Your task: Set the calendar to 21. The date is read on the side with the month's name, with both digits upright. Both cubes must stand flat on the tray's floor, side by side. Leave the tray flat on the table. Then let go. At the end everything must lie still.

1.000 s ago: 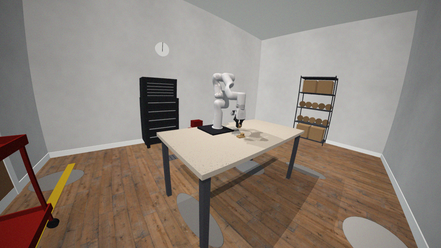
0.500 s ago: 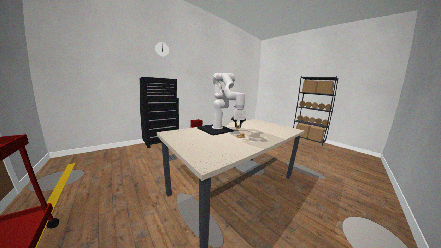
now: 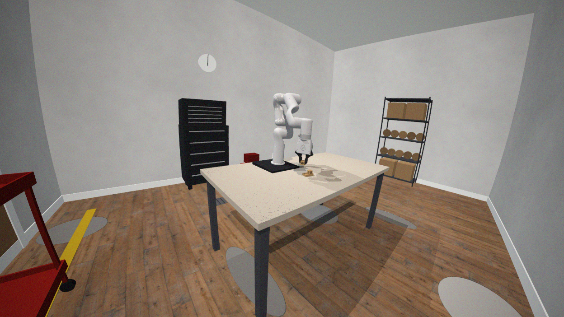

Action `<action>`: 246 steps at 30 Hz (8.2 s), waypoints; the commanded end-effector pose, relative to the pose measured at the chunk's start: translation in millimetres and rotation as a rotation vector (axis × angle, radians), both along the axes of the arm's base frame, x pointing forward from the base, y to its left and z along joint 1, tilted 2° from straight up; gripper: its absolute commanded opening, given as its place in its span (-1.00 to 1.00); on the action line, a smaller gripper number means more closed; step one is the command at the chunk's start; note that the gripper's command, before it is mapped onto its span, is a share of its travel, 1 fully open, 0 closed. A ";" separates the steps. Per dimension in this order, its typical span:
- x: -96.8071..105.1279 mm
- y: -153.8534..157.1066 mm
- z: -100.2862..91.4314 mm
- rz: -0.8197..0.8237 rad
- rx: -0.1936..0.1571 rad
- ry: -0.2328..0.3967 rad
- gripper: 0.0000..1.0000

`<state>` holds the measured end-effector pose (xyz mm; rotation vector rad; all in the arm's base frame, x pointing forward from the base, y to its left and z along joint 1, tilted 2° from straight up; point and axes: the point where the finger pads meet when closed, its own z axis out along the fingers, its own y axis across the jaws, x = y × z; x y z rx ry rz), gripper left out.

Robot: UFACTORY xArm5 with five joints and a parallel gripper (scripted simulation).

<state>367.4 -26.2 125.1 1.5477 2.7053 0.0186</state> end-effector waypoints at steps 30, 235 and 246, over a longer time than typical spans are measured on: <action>8.4 -21.4 -1.3 -0.659 0.017 -0.004 -0.47; 11.2 -21.7 -97.9 -0.659 0.017 -0.004 -0.47; 11.3 -21.3 -100.1 -0.659 0.017 -0.004 -0.47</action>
